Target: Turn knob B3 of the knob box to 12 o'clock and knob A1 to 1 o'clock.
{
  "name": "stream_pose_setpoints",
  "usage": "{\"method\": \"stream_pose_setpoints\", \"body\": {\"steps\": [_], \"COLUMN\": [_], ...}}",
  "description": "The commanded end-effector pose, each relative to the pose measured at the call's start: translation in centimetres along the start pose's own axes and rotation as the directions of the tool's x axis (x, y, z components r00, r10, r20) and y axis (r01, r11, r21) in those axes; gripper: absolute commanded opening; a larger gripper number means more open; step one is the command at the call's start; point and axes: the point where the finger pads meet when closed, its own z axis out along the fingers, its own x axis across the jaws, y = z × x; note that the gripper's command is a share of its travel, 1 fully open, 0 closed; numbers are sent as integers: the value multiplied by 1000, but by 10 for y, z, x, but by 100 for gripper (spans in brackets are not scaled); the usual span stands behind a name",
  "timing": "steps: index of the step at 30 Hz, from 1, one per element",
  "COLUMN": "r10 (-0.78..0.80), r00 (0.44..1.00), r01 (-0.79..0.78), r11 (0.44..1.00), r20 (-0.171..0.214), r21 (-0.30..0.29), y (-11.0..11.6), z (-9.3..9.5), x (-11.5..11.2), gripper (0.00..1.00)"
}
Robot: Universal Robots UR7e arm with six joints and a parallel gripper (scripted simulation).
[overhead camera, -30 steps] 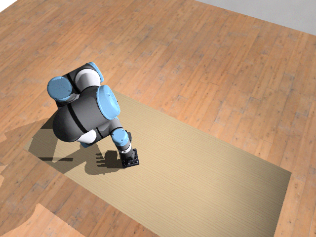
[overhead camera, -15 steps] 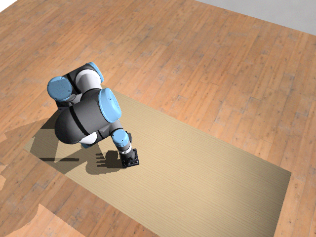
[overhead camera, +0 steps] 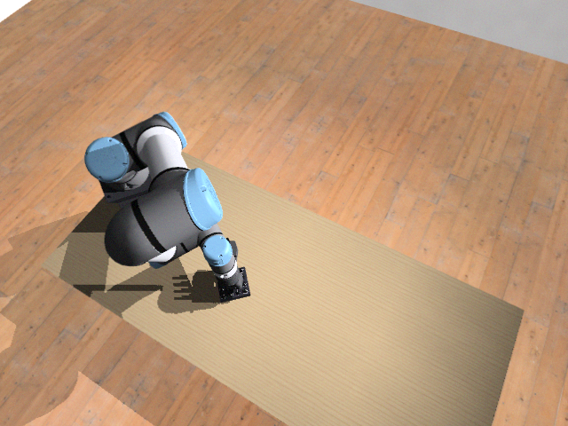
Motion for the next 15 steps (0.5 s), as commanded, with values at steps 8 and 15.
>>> {"method": "stream_pose_setpoints", "body": {"steps": [8, 15], "r10": [0, 0], "r00": [1000, 1000], "r01": [0, 0], "r11": [1000, 1000], "r20": [-1, -1], "r21": [-1, -1], "y": [0, 0], "z": [13, 17], "x": [0, 0], "gripper": [46, 46]}}
